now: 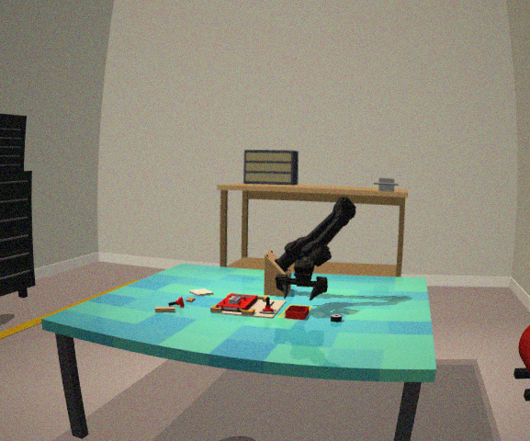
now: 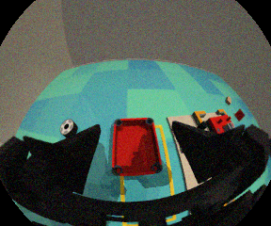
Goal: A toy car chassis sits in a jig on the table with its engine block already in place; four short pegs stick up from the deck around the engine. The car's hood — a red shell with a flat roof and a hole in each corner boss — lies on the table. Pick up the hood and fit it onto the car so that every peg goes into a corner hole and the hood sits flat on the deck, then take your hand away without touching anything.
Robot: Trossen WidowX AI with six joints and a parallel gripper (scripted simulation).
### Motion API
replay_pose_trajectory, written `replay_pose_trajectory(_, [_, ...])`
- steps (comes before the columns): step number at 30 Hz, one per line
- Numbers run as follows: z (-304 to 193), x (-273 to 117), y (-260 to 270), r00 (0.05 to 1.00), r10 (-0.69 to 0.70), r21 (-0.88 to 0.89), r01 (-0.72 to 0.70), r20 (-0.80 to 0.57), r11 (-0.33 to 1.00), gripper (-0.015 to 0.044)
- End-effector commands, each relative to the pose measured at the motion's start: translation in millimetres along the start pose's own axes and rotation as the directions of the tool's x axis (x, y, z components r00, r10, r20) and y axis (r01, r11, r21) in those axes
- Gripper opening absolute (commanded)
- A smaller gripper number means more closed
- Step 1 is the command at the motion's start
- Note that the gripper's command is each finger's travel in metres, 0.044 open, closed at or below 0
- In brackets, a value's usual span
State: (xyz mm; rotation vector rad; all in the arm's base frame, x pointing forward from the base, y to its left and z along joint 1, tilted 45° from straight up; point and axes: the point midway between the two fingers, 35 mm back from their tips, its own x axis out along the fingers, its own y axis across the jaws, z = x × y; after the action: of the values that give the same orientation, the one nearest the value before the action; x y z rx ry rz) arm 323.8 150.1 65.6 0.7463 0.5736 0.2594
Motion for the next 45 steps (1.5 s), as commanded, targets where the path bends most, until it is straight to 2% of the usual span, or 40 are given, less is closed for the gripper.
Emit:
replay_pose_trajectory(1, [-2.3, 1.6, -0.5, 1.000, -0.002, 0.005, 0.002, 0.004, 1.000, 0.0440])
replay_pose_trajectory(45, [-29.0, 15.6, 0.9, 1.000, 0.005, 0.006, -0.005, 0.010, 1.000, 0.0440])
